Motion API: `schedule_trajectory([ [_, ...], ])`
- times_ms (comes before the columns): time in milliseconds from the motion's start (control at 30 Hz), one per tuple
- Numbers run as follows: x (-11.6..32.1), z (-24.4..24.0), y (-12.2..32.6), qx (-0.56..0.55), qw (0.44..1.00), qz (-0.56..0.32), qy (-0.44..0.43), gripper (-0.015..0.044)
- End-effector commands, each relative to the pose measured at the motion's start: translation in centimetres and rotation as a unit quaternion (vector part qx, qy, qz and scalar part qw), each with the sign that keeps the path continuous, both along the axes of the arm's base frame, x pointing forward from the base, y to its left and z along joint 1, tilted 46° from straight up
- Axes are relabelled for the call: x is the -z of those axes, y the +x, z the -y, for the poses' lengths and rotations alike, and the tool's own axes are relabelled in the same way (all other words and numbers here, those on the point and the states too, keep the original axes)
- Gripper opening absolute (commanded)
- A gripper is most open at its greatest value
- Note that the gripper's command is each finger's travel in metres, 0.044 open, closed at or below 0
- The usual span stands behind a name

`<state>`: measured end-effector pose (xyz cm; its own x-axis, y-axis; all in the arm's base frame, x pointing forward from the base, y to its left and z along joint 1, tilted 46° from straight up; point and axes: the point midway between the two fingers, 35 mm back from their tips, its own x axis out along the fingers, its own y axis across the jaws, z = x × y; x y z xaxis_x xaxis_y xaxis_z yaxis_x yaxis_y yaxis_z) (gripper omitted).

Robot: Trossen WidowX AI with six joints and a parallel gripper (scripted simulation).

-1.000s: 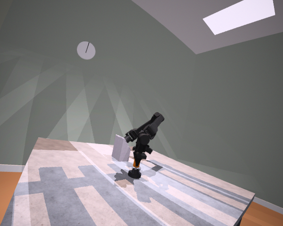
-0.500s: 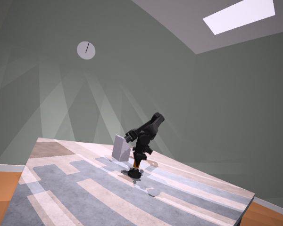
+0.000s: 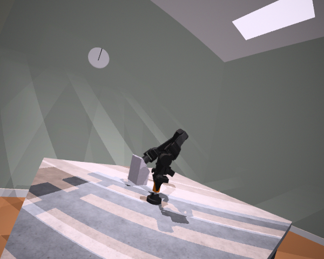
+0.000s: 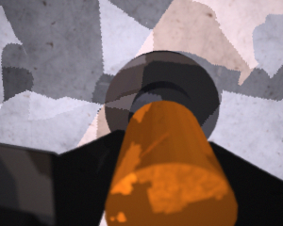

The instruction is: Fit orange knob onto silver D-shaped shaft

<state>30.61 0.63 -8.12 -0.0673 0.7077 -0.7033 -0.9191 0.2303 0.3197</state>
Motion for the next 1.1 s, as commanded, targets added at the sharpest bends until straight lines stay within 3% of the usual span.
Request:
schedule_trajectory([
  [0,-0.32,0.22,0.04,-0.033,0.999,0.038,0.002,0.0],
  [100,-0.4,0.19,-0.13,-0.063,0.996,0.067,0.005,0.0],
  [1067,0.14,-0.1,0.12,-0.063,0.996,0.068,0.005,0.0],
])
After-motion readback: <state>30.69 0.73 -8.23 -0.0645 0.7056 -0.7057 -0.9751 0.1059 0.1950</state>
